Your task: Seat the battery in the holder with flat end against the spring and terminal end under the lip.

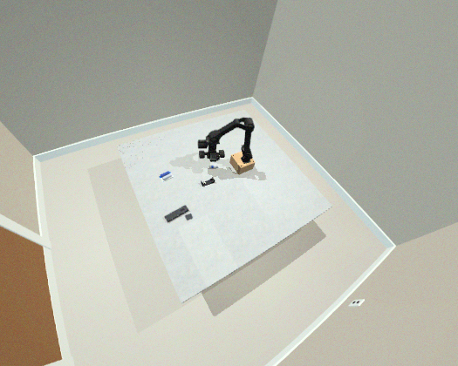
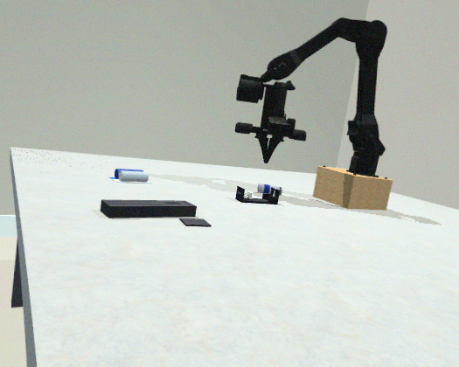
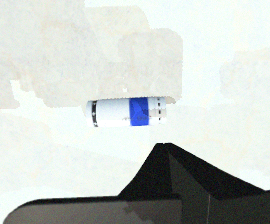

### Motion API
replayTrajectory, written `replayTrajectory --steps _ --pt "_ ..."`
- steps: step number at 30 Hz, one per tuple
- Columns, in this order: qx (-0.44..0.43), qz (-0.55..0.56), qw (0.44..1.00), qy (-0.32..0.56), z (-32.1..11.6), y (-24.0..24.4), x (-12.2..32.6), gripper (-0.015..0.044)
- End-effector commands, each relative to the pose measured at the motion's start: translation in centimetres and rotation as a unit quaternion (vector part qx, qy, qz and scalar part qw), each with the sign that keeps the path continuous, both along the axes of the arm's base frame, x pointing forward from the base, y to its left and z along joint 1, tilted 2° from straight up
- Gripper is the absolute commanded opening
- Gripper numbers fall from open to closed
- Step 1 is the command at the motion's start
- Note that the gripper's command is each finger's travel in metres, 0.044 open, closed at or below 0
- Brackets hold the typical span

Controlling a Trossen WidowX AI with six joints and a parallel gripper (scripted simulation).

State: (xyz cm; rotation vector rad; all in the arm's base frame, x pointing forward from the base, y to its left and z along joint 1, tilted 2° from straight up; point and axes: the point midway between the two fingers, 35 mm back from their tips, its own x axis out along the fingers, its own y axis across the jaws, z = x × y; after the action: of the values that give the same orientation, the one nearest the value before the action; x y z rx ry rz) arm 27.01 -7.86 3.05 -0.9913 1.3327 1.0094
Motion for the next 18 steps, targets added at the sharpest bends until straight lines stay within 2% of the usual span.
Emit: replayTrajectory --steps 1,13,15,18 --pt "0.000 0.002 1.000 -0.007 3.6 0.1 -0.1 0.0000" --pt "-0.003 0.000 1.000 -0.011 3.7 0.0 0.0 0.0000" --pt "-0.003 -0.032 0.999 -0.009 3.4 0.0 -0.1 0.0053" --pt "-0.002 -0.168 0.986 -0.008 2.1 0.1 -0.4 0.0131"
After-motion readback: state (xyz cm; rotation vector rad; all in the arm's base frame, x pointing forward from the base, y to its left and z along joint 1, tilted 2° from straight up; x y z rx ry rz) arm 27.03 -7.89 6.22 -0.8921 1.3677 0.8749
